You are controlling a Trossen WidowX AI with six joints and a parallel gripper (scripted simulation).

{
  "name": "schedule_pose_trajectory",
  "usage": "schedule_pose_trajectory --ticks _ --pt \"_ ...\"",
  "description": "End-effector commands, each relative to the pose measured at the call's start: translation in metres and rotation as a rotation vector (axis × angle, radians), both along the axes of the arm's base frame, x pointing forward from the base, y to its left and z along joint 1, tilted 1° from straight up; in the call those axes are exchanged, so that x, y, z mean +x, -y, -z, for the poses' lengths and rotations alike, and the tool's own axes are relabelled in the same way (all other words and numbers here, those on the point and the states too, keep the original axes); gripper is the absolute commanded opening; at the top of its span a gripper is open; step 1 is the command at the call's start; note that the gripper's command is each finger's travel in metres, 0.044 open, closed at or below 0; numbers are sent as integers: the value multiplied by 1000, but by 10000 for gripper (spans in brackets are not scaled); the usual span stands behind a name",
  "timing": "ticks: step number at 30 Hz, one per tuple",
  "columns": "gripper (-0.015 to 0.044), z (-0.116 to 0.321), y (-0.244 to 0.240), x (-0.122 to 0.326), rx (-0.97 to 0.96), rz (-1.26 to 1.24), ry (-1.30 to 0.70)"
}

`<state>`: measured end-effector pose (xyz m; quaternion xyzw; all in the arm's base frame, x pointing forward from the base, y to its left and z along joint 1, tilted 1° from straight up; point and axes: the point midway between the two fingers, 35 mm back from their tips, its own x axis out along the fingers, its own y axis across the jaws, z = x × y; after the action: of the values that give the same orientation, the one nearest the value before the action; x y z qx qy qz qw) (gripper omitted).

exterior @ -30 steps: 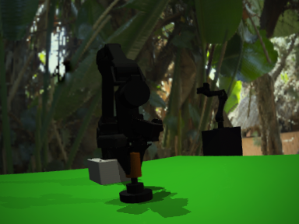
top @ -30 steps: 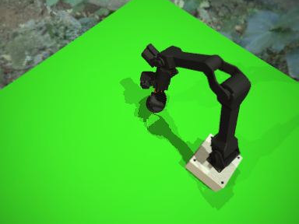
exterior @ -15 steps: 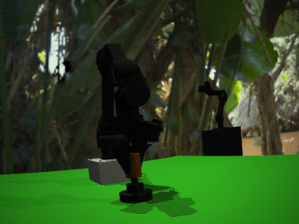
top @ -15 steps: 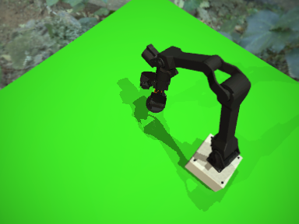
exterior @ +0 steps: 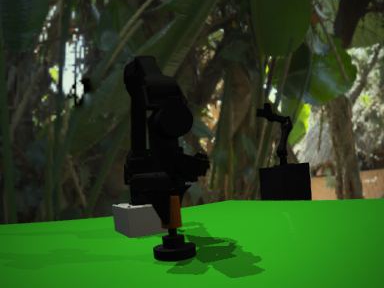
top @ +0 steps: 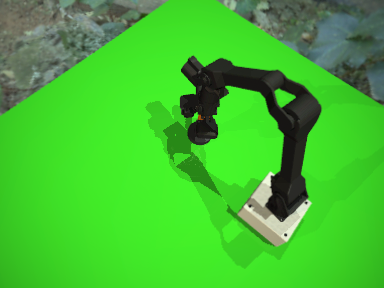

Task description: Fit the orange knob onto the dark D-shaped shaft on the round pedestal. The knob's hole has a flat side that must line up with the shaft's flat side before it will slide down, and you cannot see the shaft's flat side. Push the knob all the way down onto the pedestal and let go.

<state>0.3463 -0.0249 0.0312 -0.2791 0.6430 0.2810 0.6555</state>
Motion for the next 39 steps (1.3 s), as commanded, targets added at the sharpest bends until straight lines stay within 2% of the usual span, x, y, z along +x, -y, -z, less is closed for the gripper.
schedule_pose_trajectory --ticks 1,26,33,39 --pt "0 -5 1 6 -3 -25 16" --pt "0 -3 1 7 -3 -25 16" --pt "0 -5 0 4 -8 -224 17" --pt "0 -2 0 2 -8 -235 17"
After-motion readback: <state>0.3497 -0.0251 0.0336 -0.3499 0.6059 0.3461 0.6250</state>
